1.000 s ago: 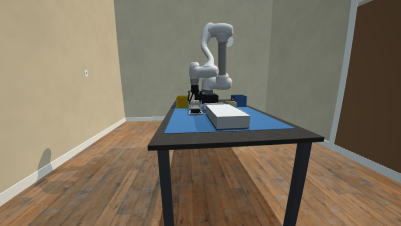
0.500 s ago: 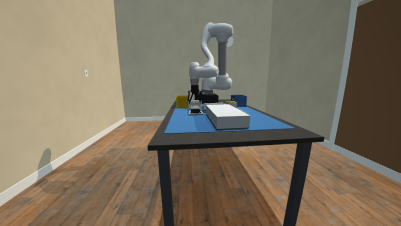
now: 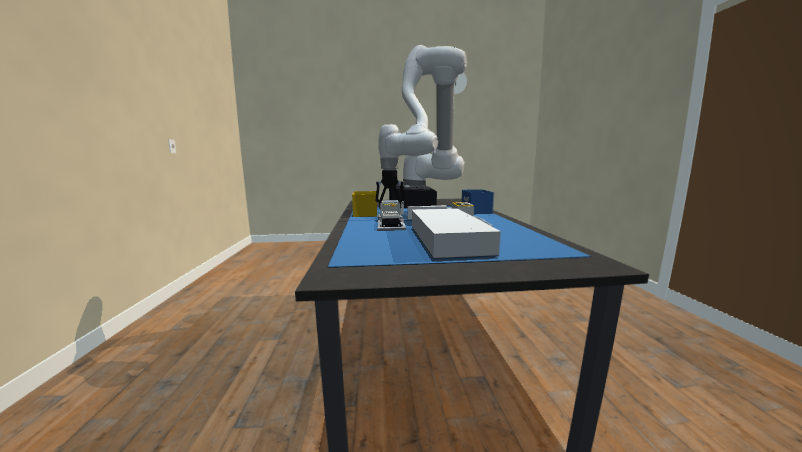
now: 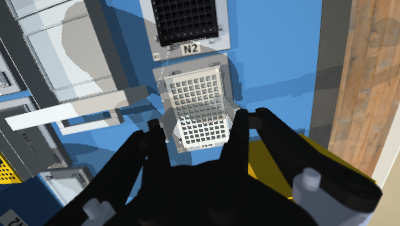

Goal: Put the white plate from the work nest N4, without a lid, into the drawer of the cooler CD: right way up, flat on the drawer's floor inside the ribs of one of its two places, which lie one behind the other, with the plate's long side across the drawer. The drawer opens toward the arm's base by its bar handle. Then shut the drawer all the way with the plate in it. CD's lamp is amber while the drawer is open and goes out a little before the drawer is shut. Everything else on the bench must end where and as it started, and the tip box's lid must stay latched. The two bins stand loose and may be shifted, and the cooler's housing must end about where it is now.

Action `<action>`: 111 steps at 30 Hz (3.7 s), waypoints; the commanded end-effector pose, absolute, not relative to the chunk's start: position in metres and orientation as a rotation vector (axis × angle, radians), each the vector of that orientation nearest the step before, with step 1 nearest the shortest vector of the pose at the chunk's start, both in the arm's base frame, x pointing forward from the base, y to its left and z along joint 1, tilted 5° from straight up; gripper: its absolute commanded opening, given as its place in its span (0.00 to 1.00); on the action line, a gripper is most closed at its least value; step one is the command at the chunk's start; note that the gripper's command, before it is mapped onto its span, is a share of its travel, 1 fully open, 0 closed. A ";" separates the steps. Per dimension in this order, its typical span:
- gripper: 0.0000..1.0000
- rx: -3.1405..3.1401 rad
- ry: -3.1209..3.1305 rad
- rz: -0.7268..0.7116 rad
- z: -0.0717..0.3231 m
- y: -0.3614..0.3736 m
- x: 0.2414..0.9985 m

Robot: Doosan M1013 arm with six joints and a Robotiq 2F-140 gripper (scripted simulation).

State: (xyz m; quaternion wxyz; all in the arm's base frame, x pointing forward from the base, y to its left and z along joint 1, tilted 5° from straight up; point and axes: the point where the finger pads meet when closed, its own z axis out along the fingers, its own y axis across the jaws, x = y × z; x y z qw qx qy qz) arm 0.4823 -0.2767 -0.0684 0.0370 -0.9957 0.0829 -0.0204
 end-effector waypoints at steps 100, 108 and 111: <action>0.00 -3.055 0.246 -0.055 0.050 -0.284 0.475; 0.00 -3.055 0.246 -0.055 0.050 -0.284 0.475; 0.00 -3.055 0.246 -0.055 0.050 -0.284 0.475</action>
